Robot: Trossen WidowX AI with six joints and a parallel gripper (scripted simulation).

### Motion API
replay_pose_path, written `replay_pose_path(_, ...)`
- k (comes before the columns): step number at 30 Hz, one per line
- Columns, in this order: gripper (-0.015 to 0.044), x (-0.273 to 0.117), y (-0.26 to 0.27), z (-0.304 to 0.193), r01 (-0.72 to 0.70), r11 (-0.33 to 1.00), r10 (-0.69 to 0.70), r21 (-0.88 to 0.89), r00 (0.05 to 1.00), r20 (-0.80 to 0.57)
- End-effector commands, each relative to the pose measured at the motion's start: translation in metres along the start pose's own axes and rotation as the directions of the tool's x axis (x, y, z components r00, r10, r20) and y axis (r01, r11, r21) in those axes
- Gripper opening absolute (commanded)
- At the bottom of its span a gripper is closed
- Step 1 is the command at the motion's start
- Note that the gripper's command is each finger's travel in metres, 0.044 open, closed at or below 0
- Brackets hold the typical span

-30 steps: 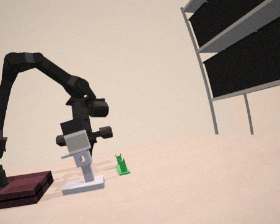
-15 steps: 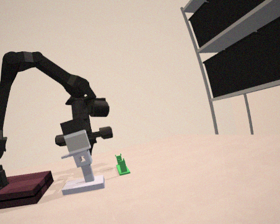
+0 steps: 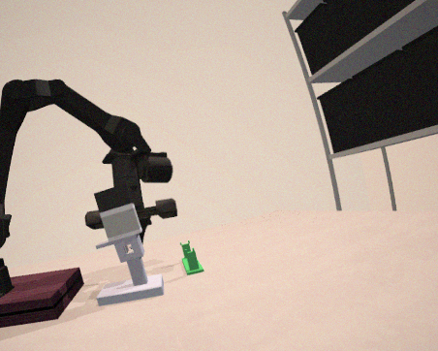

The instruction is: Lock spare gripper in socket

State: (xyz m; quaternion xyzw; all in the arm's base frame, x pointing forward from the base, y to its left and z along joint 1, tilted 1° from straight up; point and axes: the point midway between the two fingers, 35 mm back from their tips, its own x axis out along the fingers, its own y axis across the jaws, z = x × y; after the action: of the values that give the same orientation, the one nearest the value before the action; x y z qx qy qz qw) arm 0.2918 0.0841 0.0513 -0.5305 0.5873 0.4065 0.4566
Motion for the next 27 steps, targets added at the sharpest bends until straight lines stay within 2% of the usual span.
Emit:
replay_pose_path(1,0.0000,-0.001,0.000,-0.003,0.003,1.000,-0.003,-0.002,1.000,0.007)
replay_pose_path(27,0.0000,0.004,0.000,-0.022,-0.017,1.000,0.017,-0.008,1.000,0.007)
